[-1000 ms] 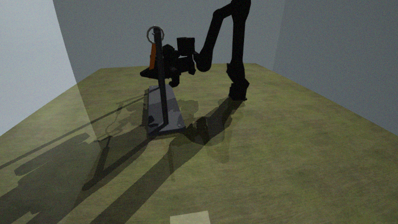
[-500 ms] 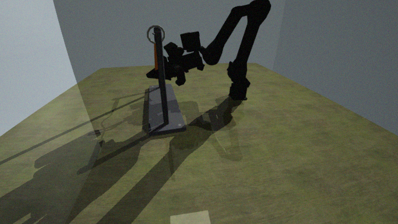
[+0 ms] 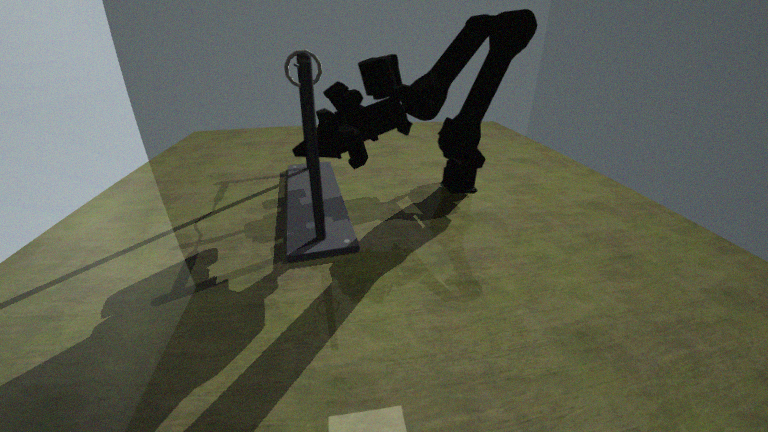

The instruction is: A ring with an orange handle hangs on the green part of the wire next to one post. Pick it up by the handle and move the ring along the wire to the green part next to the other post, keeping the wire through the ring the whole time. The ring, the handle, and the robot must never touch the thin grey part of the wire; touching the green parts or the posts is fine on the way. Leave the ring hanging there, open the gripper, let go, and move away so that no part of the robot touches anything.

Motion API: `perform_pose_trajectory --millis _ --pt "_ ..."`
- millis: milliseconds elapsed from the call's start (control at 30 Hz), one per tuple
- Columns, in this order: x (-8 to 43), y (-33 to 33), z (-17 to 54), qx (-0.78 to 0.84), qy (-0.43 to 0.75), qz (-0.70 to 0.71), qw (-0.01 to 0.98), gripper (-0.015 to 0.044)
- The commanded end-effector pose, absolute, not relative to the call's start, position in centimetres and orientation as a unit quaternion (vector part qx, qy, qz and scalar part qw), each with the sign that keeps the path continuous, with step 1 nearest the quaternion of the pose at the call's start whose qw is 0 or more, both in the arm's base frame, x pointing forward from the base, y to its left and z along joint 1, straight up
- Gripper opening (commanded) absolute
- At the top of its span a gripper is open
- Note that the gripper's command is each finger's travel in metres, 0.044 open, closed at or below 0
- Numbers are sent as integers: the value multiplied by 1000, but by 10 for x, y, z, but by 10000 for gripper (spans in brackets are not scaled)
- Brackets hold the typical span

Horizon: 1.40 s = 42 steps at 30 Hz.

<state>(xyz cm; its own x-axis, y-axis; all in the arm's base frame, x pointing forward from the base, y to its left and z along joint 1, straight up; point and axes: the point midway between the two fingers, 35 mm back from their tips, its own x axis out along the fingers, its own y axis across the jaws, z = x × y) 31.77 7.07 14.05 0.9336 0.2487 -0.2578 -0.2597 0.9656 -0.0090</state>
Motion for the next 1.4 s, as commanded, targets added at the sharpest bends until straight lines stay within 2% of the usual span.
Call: perform_pose_trajectory --millis 0,1367 --pt "316 75 140 -14 131 118 984 -150" --pt "312 109 131 -8 132 112 985 -150"
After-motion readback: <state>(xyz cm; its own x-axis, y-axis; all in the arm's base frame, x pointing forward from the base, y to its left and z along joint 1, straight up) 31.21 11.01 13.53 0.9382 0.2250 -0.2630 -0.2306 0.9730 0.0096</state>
